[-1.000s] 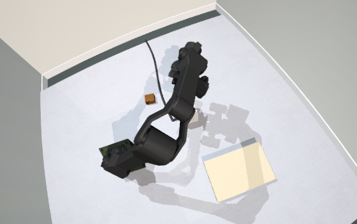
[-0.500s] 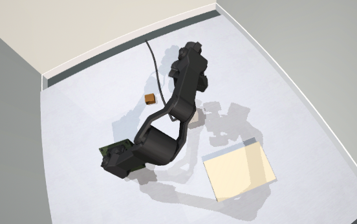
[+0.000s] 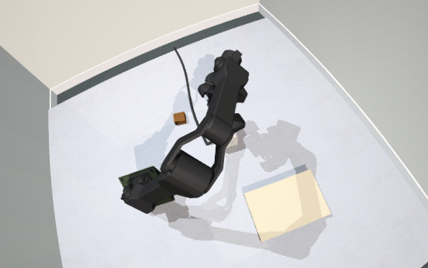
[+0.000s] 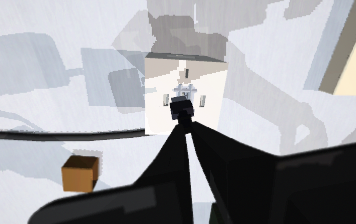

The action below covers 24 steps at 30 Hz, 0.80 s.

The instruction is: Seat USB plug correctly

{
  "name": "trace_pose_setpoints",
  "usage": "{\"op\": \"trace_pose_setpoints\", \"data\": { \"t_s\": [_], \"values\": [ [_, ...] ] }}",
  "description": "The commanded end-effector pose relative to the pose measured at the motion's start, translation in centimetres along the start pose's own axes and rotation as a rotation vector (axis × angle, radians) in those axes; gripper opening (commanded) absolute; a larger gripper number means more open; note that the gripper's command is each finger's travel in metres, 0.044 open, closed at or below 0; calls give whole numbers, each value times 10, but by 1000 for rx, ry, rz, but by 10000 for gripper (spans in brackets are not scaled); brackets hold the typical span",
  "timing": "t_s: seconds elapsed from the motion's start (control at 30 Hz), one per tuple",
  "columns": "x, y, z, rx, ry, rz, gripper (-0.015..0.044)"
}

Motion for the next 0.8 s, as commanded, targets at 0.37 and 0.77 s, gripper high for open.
{"op": "trace_pose_setpoints", "data": {
  "t_s": [0.37, 0.77],
  "values": [
    [0, 0, 0, 399, 0, 0, 0],
    [0, 0, 0, 713, 0, 0, 0]
  ]
}}
Point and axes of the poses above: the point midway between the two fingers, 35 mm back from their tips, its own x axis back along the fingers, its own y axis across the jaws, z = x × y, the point moved 10 cm from there along x, back along the fingers, and after that the axes turned 10 degrees about x, right-handed, at the moved point
